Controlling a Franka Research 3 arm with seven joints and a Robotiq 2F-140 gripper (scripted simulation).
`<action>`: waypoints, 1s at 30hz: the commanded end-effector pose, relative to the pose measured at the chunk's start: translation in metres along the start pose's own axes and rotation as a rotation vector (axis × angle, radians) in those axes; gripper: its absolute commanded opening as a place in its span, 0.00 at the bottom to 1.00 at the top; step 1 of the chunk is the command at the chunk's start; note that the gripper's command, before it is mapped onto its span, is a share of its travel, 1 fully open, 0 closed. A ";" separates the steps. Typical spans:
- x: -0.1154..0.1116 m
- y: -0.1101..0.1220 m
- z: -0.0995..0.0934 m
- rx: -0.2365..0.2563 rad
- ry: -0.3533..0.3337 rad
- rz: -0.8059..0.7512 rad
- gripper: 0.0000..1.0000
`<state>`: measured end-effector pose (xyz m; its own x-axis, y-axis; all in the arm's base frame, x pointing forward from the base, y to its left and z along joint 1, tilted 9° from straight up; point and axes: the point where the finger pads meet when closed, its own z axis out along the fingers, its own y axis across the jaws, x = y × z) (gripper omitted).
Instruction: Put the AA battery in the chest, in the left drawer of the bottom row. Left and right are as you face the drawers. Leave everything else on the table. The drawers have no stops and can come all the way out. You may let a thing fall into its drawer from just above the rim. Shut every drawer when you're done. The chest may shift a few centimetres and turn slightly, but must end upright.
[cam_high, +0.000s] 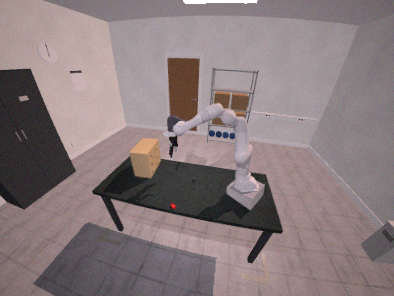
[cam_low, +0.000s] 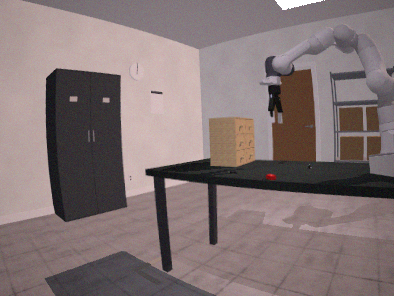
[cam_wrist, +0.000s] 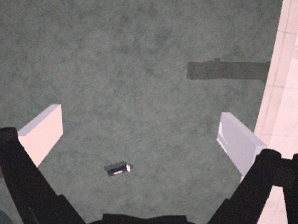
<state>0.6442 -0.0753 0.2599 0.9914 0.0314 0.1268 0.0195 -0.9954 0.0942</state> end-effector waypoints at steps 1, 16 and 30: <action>0.000 0.001 0.002 -0.002 -0.001 -0.034 1.00; 0.000 0.001 0.003 -0.002 -0.001 -0.053 1.00; 0.000 0.001 0.003 -0.002 -0.001 -0.059 1.00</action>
<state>0.6445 -0.0751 0.2589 0.9892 0.0804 0.1229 0.0682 -0.9926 0.1000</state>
